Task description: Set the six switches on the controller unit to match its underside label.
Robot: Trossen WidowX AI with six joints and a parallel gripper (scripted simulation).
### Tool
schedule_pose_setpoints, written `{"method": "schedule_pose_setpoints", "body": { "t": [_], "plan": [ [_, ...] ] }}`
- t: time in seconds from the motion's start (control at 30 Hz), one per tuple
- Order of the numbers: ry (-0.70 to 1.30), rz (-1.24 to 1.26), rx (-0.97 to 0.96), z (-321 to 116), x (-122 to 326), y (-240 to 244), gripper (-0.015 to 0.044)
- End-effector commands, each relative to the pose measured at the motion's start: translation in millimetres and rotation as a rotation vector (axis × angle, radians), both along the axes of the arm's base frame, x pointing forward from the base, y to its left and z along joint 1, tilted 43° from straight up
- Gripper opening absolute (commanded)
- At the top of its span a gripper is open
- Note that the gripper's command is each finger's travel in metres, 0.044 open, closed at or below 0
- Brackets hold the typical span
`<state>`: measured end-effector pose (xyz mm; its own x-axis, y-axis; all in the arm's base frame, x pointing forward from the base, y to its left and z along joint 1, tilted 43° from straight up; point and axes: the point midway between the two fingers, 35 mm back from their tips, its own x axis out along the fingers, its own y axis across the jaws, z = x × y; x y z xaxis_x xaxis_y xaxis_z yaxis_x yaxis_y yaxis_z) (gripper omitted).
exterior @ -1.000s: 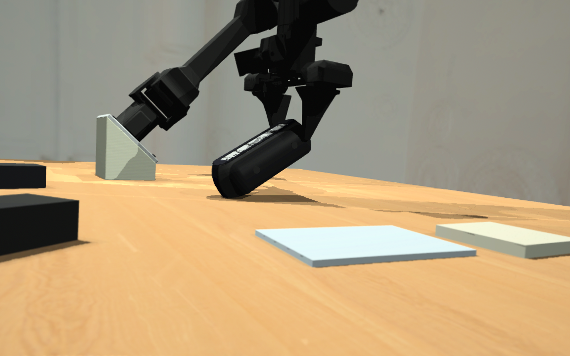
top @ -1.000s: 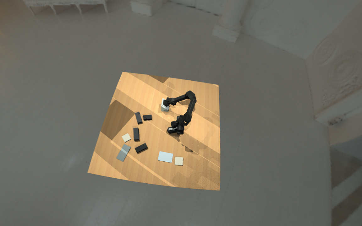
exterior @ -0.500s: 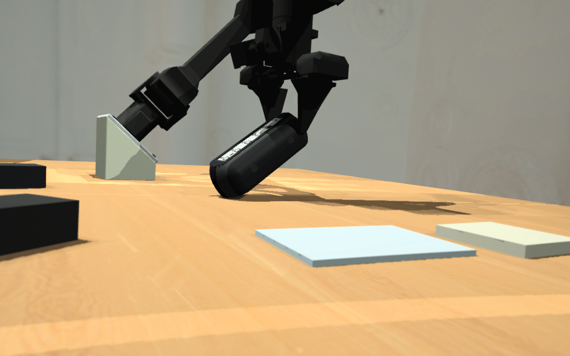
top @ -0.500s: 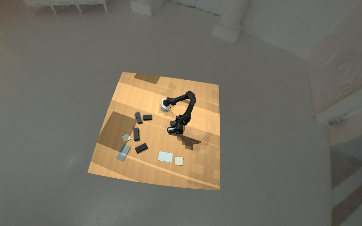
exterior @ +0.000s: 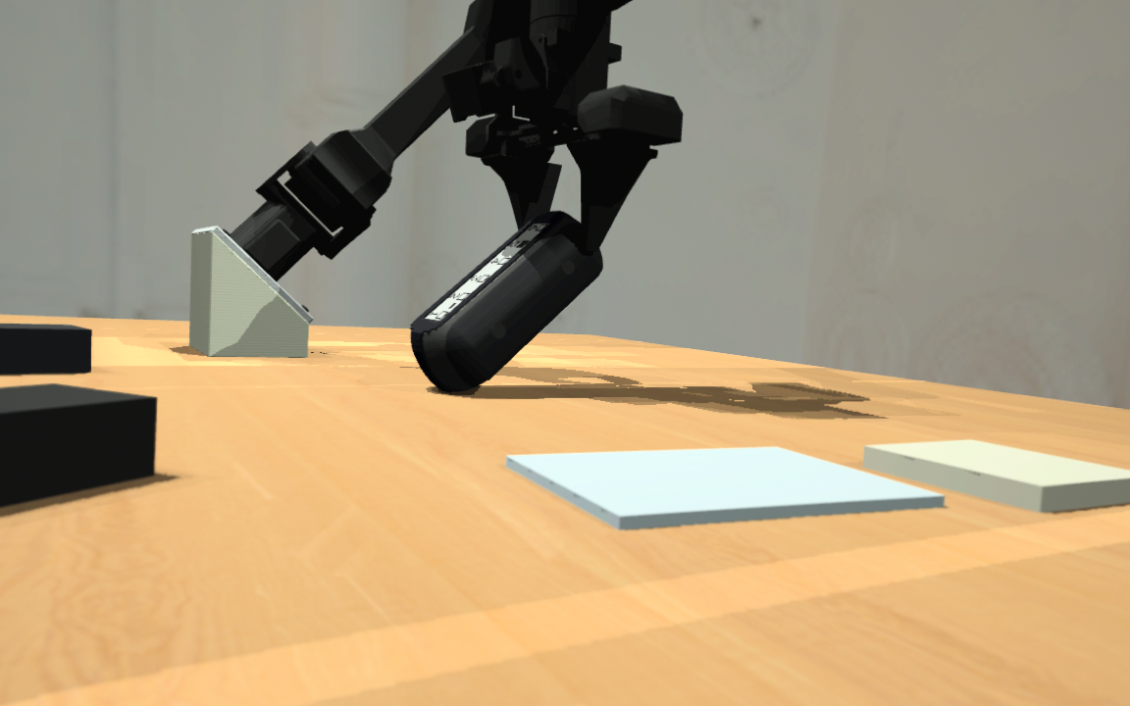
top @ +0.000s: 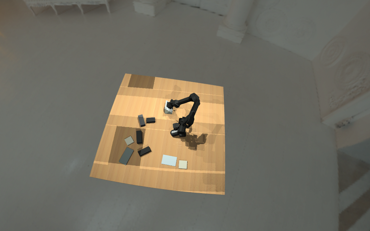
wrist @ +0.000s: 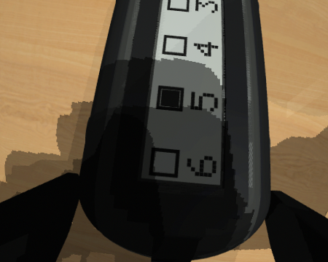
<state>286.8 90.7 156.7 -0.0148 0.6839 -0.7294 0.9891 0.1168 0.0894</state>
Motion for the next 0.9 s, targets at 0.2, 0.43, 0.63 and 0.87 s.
{"method": "schedule_pose_setpoints", "body": {
  "t": [0.2, 0.43, 0.63, 0.87],
  "plan": [
    [-0.002, -0.002, -0.012, -3.4, 2.2, -11.0, 0.0336],
    [-0.002, -0.002, -0.012, -4.6, 3.0, -16.5, 0.0336],
    [-0.002, -0.002, -0.013, -5.8, 3.7, -21.2, 0.0336],
    [-0.002, -0.002, -0.013, -7.5, 4.4, -26.7, 0.0337]
  ]
}}
